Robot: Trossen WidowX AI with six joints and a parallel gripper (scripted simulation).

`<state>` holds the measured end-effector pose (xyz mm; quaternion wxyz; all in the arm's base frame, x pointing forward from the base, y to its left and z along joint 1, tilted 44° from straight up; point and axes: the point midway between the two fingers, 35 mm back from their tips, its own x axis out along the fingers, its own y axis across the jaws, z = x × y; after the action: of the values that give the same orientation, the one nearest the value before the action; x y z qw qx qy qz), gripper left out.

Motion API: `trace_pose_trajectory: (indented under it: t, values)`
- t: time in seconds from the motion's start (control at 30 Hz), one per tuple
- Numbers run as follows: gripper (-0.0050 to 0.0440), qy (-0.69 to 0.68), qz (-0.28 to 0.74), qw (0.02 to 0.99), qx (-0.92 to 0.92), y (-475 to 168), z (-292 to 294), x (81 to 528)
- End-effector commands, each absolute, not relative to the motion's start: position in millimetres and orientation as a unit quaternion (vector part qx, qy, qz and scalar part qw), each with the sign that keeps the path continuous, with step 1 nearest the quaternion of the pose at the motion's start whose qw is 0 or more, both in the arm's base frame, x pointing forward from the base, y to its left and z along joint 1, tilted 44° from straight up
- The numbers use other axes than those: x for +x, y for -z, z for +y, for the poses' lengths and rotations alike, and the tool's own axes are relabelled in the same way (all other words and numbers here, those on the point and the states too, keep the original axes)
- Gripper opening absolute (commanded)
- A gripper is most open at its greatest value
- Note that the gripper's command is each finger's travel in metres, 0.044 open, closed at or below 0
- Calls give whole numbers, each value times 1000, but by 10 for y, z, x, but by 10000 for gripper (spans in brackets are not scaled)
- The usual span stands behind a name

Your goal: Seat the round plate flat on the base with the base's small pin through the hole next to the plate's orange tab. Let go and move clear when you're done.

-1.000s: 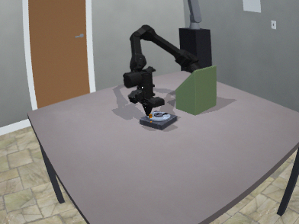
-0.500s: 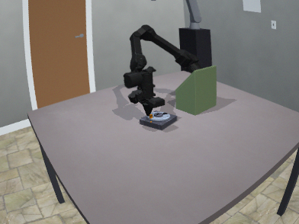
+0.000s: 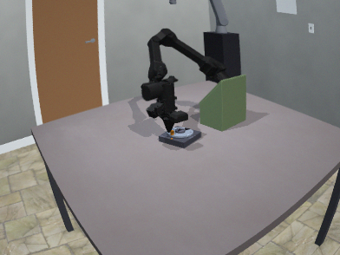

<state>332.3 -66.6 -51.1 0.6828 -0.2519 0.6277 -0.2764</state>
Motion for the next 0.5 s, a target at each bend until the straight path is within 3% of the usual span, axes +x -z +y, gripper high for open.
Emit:
trace_pose_trajectory:
  t: [0.0, 0.47]
  values:
    - [-50, 275, 623, 688, -249, 494, -633, 3367]
    - [-50, 276, 620, 692, -247, 495, -618, 3389]
